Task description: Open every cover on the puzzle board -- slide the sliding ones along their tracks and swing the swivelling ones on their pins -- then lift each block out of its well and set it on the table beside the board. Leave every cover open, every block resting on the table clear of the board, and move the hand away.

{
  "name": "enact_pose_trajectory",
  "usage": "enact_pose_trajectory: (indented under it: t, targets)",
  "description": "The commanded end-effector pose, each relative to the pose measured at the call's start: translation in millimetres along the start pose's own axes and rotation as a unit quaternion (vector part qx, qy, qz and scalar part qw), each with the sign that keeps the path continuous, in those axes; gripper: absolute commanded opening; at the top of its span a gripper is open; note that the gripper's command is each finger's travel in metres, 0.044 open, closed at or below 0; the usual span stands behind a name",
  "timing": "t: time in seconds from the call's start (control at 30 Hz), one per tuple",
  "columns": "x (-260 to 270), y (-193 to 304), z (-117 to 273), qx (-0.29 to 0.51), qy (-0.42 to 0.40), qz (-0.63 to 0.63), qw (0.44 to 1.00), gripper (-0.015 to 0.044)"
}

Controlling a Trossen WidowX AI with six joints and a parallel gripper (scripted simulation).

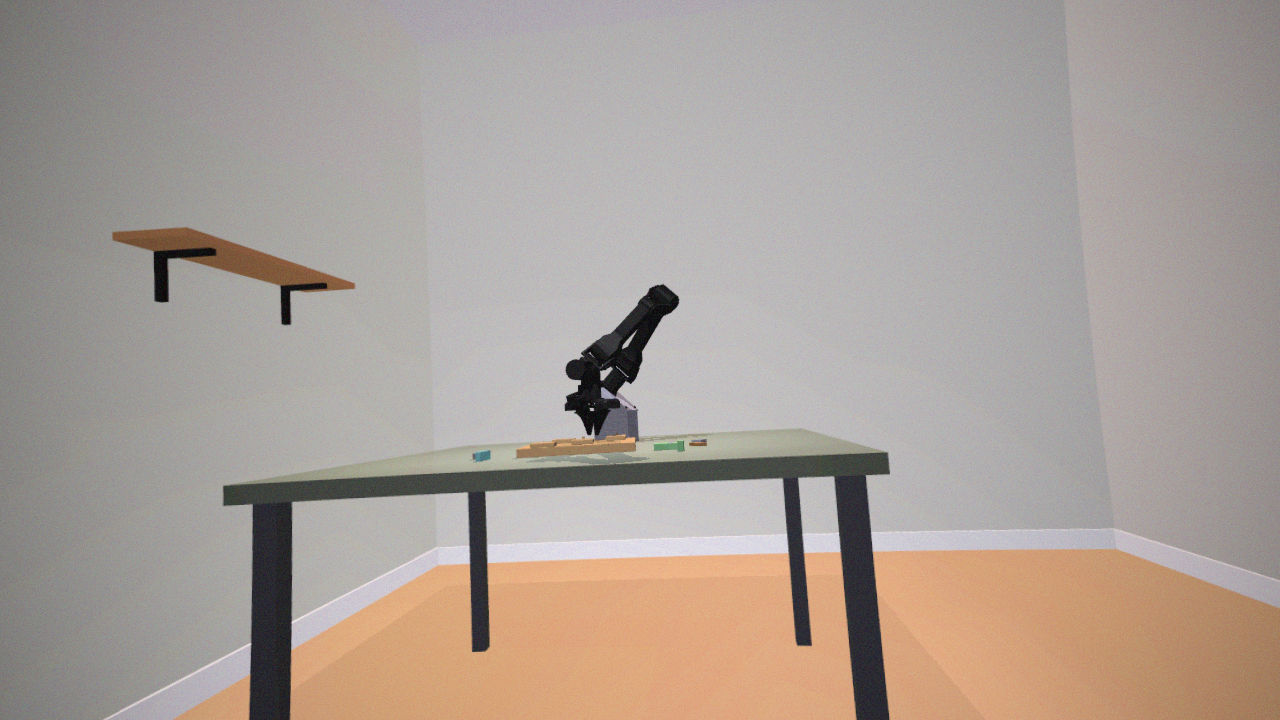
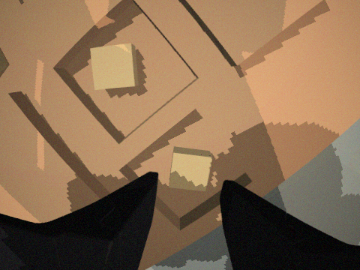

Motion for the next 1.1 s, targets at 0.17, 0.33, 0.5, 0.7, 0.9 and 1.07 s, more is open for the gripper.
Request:
enact_pose_trajectory:
  t: [0.17, 0.33, 0.5, 0.7, 0.9, 1.07]
  targets:
    - [0.2, 1.8, -9.6, 0.003, -0.002, -0.003, 1.0, 0.0144]
    - [0.2, 2.0, -11.9, 0.003, -0.002, -0.003, 1.0, 0.0144]
    - [0.2, 2.0, -12.8, 0.003, -0.002, -0.003, 1.0, 0.0144]
    - [0.2, 2.1, -17.7, 0.003, -0.002, -0.003, 1.0, 0.0144]
    - [0.3, 2.3, -22.8, 0.003, -0.003, -0.003, 1.0, 0.0144]
    - [-0.1, 1.3, -20.7, 0.001, 0.0, 0.0, 1.0, 0.0117]
Point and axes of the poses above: the point midway between the two fingers, 35 mm back from their tips, its own z axis back along the fingers, its own x axis across the jaws, y = z × x, the point moved 1 cm from there along z, back along the fingers, and after that the axes turned 4 degrees about z, right-handed, at the moved point
